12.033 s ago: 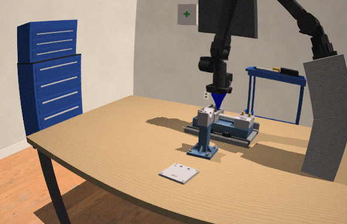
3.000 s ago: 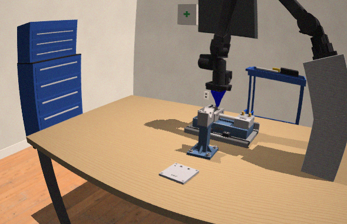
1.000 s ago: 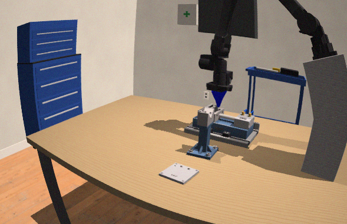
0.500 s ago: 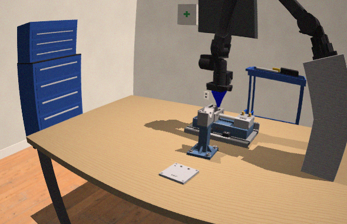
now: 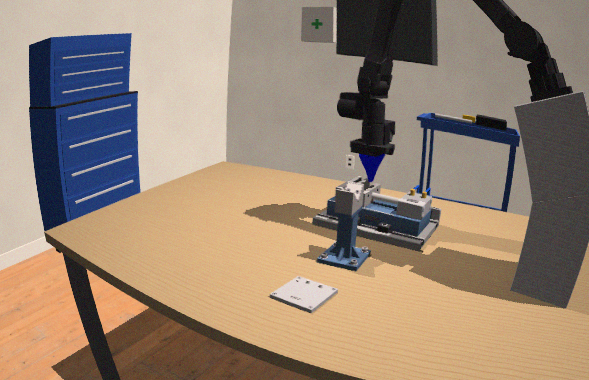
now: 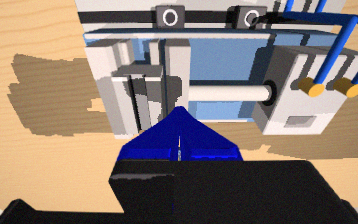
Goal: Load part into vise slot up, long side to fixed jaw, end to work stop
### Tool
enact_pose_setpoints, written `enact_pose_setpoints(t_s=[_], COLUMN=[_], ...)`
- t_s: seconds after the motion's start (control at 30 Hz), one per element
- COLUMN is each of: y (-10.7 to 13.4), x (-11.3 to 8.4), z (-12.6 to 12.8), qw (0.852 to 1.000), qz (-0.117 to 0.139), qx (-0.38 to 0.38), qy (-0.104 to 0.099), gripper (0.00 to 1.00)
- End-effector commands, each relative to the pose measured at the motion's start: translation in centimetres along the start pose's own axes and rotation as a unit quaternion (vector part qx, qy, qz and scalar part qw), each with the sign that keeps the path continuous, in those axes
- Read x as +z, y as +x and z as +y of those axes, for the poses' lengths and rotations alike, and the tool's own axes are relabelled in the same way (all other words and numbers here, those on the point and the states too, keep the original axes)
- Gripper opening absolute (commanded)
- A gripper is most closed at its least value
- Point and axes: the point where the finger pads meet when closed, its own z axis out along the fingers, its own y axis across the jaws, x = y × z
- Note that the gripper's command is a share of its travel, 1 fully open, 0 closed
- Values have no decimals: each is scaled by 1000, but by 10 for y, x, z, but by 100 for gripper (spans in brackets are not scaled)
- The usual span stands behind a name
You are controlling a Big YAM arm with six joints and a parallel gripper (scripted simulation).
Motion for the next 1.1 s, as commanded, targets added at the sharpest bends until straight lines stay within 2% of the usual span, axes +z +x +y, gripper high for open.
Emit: enact_pose_setpoints(t_s=[0.0, 0.37, 0.5, 0.53, 0.7, 0.83, 1.07], y=[-7, -6, -6, -8, -7, -8, -7], x=[-8, 4, 4, -5, 6, 3, 9], z=[9, 3, 4, 14, 8, 14, 11], qw=[1000, 1000, 1000, 1000, 1000, 1000, 1000], qz=[-4, -2, -2, -5, -3, -4, -3], qx=[1, 1, 1, 1, 1, 1, 1], qy=[-17, -7, -9, -20, -12, -17, -13], gripper=[0, 0, 0, 0, 0, 0, 0])
